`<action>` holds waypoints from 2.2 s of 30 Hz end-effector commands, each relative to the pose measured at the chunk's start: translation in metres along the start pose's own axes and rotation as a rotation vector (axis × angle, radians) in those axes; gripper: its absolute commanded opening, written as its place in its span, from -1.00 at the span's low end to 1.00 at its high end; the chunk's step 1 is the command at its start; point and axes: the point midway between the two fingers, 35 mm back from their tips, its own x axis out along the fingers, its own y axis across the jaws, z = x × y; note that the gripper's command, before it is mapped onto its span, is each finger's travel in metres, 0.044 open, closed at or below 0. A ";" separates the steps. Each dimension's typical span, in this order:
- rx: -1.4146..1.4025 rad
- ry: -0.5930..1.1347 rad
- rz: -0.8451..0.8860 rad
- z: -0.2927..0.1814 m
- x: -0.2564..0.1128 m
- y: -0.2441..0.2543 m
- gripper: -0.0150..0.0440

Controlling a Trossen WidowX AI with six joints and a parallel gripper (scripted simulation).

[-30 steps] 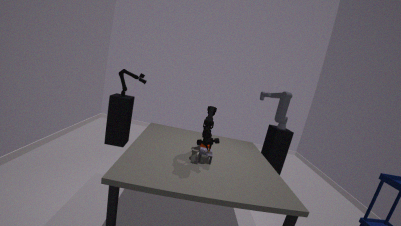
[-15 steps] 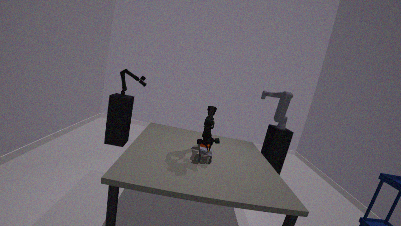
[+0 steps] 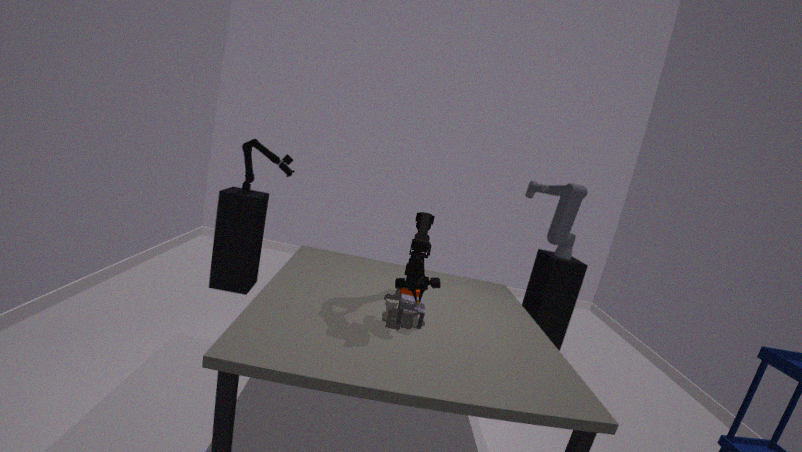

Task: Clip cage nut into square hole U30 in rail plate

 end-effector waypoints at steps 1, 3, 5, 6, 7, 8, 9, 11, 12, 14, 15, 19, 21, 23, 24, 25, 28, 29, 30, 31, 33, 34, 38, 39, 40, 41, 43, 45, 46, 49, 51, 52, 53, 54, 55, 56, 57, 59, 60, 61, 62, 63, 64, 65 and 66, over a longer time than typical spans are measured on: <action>0.003 -0.002 -0.012 0.000 0.000 0.000 -0.41; 0.003 -0.002 -0.018 0.000 0.000 0.000 -0.41; 0.003 -0.002 -0.020 0.000 0.000 0.000 -0.41; 0.003 -0.002 -0.022 0.000 0.000 0.000 -0.41; 0.003 -0.002 -0.024 0.000 0.000 0.000 -0.41; 0.003 -0.002 -0.027 0.000 0.000 0.001 -0.41; 0.003 -0.002 -0.030 0.001 0.000 0.001 -0.41; 0.003 -0.002 -0.036 0.001 0.000 0.001 -0.41; 0.003 -0.002 -0.037 0.001 0.000 0.001 -0.41; 0.003 -0.002 -0.038 0.001 0.000 0.001 -0.41; 0.003 -0.002 -0.040 0.001 0.000 0.001 -0.41; 0.003 -0.002 -0.052 0.001 0.000 0.002 -0.41; 0.003 -0.002 -0.059 0.001 0.000 0.002 -0.41; 0.003 -0.002 -0.066 0.001 0.000 0.002 -0.41; 0.004 -0.002 -0.070 0.001 0.000 0.003 -0.41; 0.004 -0.002 -0.072 0.001 0.000 0.003 -0.41; 0.004 -0.002 -0.072 0.001 0.000 0.003 -0.41; 0.004 -0.002 -0.073 0.001 0.000 0.003 -0.41; 0.004 -0.002 -0.074 0.001 0.000 0.003 -0.41; 0.004 -0.002 -0.076 0.001 0.001 0.003 -0.41; 0.004 -0.002 -0.082 0.001 0.001 0.003 -0.41; 0.004 -0.002 -0.085 0.001 0.001 0.003 -0.41; 0.004 -0.002 -0.090 0.001 0.001 0.003 -0.41; 0.004 -0.002 -0.093 0.001 0.001 0.004 -0.41; 0.004 -0.002 -0.096 0.001 0.001 0.004 -0.41; 0.004 -0.002 -0.099 0.001 0.001 0.004 -0.41; 0.004 -0.002 -0.106 0.001 0.001 0.004 -0.41; 0.004 -0.002 -0.105 0.001 0.001 0.004 -0.41; 0.004 -0.002 -0.105 0.001 0.001 0.004 -0.41; 0.004 -0.002 -0.109 0.001 0.001 0.004 -0.41; 0.004 -0.002 -0.114 0.001 0.001 0.004 -0.41; 0.004 -0.002 -0.118 0.001 0.001 0.005 -0.41; 0.004 -0.002 -0.121 0.001 0.002 0.005 -0.41; 0.004 -0.002 -0.125 0.001 0.002 0.005 -0.41; 0.005 -0.001 -0.129 0.001 0.002 0.005 -0.41; 0.005 -0.001 -0.133 0.001 0.002 0.005 -0.41; 0.005 -0.001 -0.137 0.001 0.002 0.005 -0.41; 0.005 -0.001 -0.144 0.001 0.002 0.006 -0.41; 0.005 -0.001 -0.148 0.001 0.002 0.006 -0.41; 0.005 -0.001 -0.152 0.001 0.002 0.006 -0.41; 0.005 -0.001 -0.156 0.001 0.002 0.006 -0.41; 0.005 -0.001 -0.160 0.001 0.002 0.006 -0.41; 0.005 -0.002 -0.164 0.001 0.003 0.007 -0.41; 0.005 -0.002 -0.167 0.001 0.003 0.007 -0.41; 0.005 -0.002 -0.171 0.001 0.003 0.007 -0.41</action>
